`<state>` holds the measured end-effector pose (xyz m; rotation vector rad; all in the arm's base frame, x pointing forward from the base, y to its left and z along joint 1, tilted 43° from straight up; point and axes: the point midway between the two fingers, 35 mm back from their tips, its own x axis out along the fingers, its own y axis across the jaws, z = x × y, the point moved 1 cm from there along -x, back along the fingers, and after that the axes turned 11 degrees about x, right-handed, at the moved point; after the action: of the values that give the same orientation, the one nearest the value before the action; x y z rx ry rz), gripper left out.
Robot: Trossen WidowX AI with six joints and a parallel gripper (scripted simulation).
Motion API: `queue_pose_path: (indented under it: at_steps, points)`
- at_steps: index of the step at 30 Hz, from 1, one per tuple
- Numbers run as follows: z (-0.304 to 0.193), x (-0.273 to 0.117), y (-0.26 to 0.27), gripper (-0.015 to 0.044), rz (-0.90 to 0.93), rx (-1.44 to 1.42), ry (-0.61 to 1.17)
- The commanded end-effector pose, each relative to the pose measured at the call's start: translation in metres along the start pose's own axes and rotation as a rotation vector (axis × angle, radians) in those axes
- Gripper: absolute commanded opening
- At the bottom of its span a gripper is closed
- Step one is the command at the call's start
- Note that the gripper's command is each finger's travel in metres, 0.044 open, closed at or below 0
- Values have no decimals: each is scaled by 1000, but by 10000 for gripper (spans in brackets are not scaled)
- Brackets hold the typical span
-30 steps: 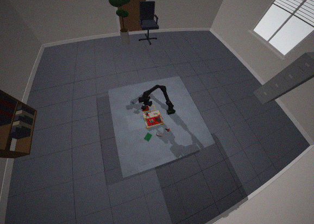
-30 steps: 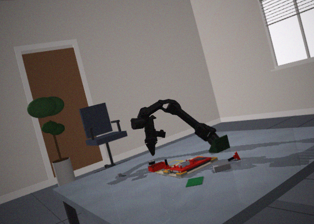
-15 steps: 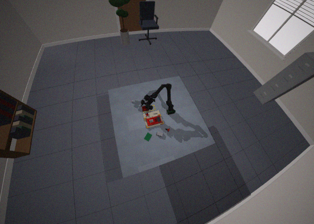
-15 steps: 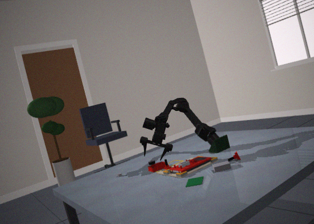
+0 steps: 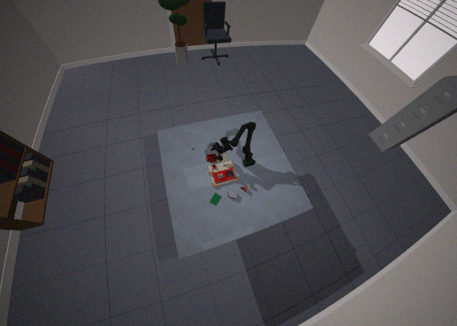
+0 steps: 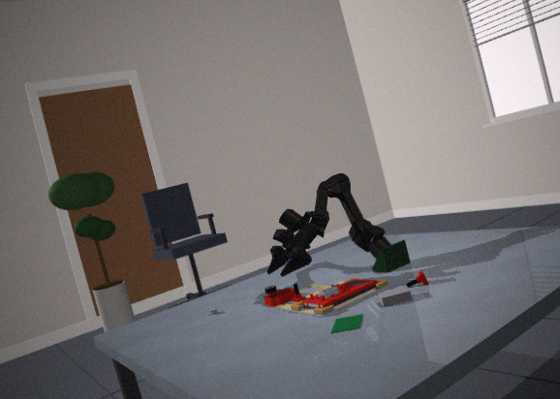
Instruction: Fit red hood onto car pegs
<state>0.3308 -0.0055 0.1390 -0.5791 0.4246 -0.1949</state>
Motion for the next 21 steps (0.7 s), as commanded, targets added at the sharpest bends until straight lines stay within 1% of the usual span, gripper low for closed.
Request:
queue_pose_path:
  at_steps: [1,21]
  points:
    - [-1,-1,-1,440,-1,27,-10]
    - [-12,9,-3,440,-2,29,-11]
